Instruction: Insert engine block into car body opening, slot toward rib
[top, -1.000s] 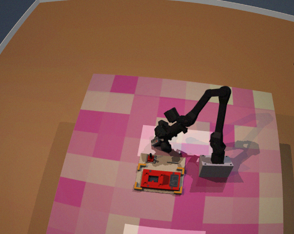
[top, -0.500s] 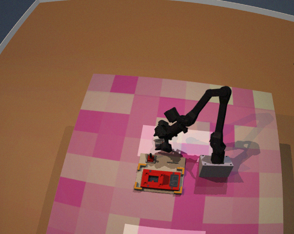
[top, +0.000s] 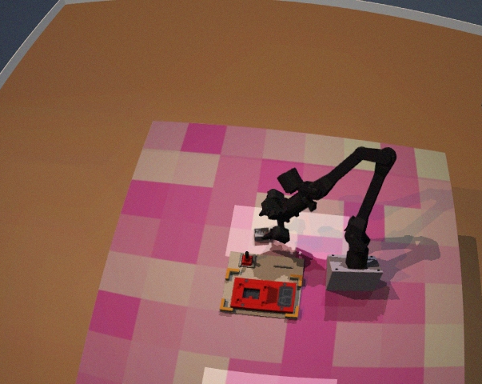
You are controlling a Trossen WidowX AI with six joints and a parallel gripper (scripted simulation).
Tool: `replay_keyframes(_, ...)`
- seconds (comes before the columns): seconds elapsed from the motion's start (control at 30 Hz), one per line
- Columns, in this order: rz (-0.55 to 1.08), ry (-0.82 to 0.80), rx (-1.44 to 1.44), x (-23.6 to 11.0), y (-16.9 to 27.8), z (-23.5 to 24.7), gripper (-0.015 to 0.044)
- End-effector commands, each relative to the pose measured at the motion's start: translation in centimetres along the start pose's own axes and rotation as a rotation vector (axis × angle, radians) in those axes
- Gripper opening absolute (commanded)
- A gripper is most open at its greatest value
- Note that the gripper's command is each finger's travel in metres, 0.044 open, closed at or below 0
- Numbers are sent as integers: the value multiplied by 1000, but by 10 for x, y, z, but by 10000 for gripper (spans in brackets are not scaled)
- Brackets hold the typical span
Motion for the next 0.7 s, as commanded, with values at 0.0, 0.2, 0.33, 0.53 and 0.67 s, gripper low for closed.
replay_keyframes(0.0,-1,1,0,0,0,0,440)
replay_keyframes(0.2,-1,1,0,0,0,0,440)
replay_keyframes(0.33,-1,1,0,0,0,0,440)
replay_keyframes(0.53,9,-7,50,1,-1,-1,440)
replay_keyframes(0.67,37,-26,184,3,-3,-1,440)
Point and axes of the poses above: the point midway between the two fingers, 35 mm back from their tips, its own x axis out along the fingers, its own z axis across the jaws, y = z × x, the point moved 7 cm from there along -x, back along the fingers, and after that the axes turned 14 degrees about -x, right-handed, at the moved point
